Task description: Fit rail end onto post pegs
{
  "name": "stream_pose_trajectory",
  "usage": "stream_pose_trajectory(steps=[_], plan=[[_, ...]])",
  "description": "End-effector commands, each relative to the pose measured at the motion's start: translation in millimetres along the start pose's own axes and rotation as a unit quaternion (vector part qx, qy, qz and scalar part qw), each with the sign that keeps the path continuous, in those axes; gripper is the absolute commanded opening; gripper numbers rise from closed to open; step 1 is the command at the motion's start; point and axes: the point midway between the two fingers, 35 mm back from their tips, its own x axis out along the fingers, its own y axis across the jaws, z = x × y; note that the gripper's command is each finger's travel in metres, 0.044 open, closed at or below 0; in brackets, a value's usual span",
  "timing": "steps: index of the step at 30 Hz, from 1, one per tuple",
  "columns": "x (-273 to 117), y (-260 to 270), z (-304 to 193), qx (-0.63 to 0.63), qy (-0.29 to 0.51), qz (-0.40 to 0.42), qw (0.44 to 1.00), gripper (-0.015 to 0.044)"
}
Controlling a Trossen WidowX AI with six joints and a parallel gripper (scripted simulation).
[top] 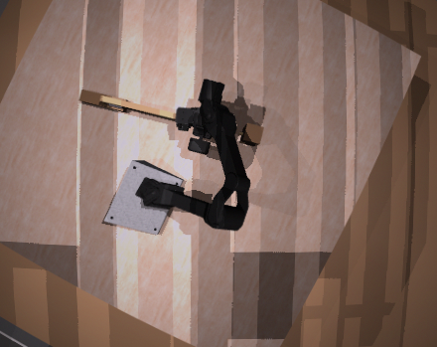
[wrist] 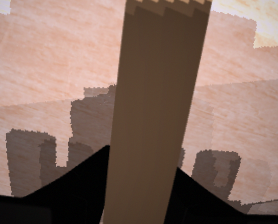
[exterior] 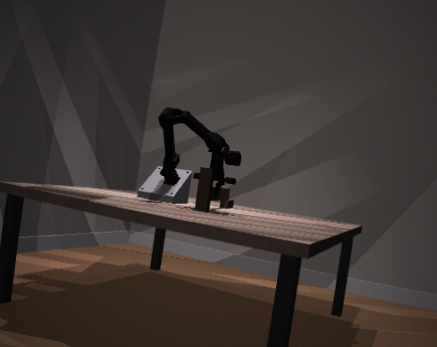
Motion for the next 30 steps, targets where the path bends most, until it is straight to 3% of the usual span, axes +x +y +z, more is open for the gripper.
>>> stream_pose_trajectory(steps=[1,30], plan=[[-1.8,-0.9,-2.6,0.000,0.001,-0.002,1.000,0.0000],[-0.9,-0.8,-11.6,0.000,0.001,-0.002,1.000,0.0000]])
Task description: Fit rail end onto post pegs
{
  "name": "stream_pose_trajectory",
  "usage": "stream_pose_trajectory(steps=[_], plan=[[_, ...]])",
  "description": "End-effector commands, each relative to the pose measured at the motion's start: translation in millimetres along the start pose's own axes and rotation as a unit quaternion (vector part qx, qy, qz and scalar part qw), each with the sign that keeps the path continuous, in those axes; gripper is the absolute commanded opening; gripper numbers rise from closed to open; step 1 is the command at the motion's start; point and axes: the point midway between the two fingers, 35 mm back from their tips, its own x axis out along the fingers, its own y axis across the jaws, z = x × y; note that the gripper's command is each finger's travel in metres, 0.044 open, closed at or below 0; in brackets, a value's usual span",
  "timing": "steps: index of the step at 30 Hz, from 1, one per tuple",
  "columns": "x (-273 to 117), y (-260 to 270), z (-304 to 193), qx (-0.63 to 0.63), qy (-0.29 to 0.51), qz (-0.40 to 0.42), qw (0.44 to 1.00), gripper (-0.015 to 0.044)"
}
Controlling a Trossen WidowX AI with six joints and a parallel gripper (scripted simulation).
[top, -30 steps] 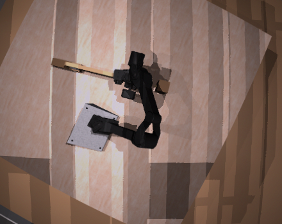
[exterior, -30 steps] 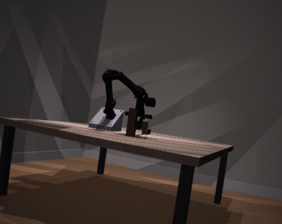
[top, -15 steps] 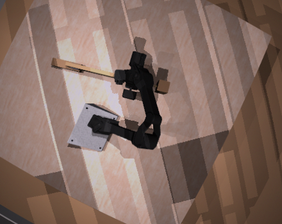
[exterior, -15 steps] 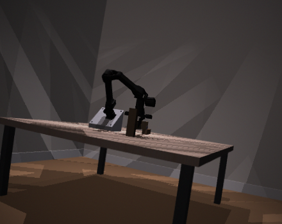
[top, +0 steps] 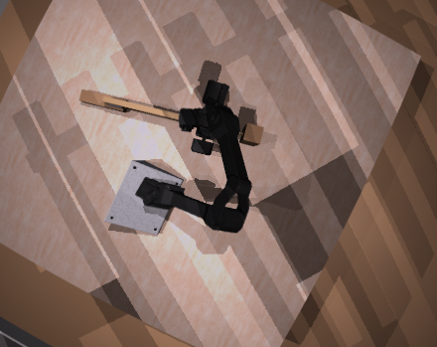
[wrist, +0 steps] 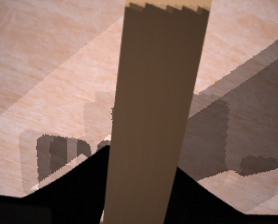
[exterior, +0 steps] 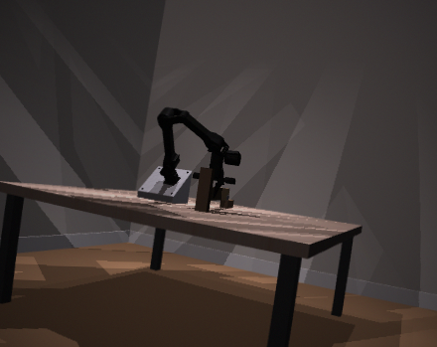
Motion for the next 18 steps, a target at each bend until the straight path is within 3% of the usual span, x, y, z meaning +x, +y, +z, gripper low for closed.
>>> stream_pose_trajectory(steps=[1,18], plan=[[-0.8,-1.1,-2.5,-0.001,0.001,-0.002,1.000,0.0000],[-1.9,-1.2,-7.6,-0.001,0.001,-0.003,1.000,0.0000]])
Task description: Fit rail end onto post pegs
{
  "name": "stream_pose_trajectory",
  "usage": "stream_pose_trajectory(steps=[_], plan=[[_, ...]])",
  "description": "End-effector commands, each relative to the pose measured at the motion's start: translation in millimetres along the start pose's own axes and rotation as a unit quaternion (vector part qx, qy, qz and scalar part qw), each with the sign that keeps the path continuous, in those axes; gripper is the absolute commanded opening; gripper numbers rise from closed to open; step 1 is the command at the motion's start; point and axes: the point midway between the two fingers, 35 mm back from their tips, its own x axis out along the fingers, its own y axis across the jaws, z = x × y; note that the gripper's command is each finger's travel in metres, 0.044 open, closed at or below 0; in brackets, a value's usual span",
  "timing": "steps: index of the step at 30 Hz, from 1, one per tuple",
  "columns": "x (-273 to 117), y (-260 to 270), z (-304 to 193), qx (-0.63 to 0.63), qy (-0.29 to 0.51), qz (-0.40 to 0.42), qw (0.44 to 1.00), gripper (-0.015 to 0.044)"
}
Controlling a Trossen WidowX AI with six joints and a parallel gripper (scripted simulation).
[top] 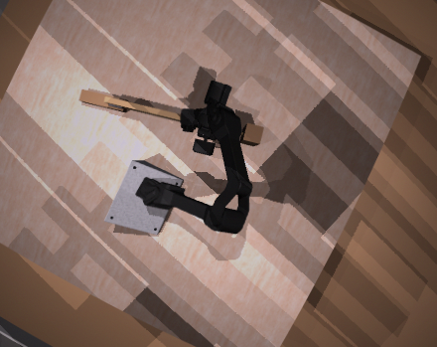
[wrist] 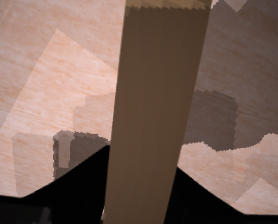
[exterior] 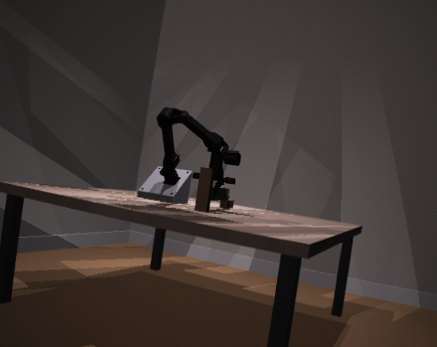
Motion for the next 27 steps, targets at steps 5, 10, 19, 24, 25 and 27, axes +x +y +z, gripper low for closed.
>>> stream_pose_trajectory(steps=[5,10,19,24,25,27], plan=[[-2.1,-1.0,-4.0,0.000,0.001,-0.002,1.000,0.0000],[-2.1,-1.0,-5.6,0.000,0.001,-0.002,1.000,0.0000],[-1.8,-0.9,-8.4,0.000,0.001,-0.002,1.000,0.0000],[-1.5,-0.9,-10.0,0.000,0.001,-0.002,1.000,0.0000],[-1.5,-0.9,-10.3,0.000,0.001,-0.002,1.000,0.0000],[-1.4,-0.9,-10.9,0.000,0.001,-0.002,1.000,0.0000]])
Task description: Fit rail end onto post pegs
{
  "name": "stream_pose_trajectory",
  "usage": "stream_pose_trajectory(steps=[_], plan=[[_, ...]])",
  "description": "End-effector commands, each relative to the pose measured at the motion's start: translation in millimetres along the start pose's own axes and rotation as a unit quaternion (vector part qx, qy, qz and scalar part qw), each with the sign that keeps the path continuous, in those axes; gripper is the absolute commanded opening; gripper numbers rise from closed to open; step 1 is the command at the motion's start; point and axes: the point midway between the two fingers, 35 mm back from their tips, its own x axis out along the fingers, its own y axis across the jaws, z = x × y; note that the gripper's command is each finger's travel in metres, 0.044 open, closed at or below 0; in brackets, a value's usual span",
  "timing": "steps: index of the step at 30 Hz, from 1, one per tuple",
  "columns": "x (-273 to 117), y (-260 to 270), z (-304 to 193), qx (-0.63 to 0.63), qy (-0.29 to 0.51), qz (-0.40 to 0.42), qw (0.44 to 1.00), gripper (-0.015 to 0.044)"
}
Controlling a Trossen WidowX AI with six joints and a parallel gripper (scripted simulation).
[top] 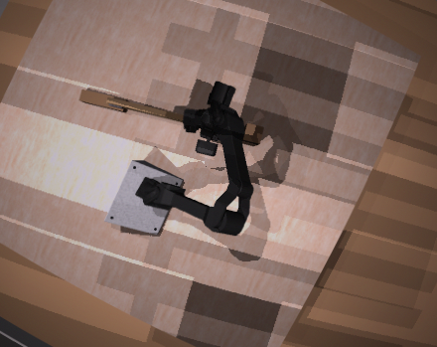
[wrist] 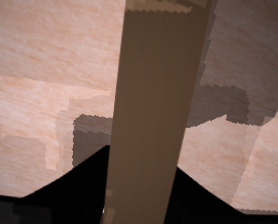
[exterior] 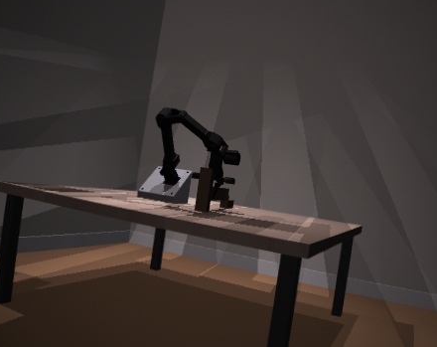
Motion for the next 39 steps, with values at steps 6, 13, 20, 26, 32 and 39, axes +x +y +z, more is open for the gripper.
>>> stream_pose_trajectory(steps=[6,13,20,26,32,39], plan=[[-0.9,-1.0,-4.3,0.000,0.001,-0.002,1.000,0.0000],[-1.0,-0.9,-6.5,0.000,0.001,-0.002,1.000,0.0000],[-0.1,-0.2,-2.7,-0.001,-0.003,-0.001,1.000,0.0026],[-0.1,-0.2,-2.7,-0.001,-0.003,-0.001,1.000,0.0184],[-0.1,-0.2,-2.7,-0.001,-0.003,-0.001,1.000,0.0341],[-0.1,-0.2,-2.7,-0.001,-0.003,-0.001,1.000,0.0440]])
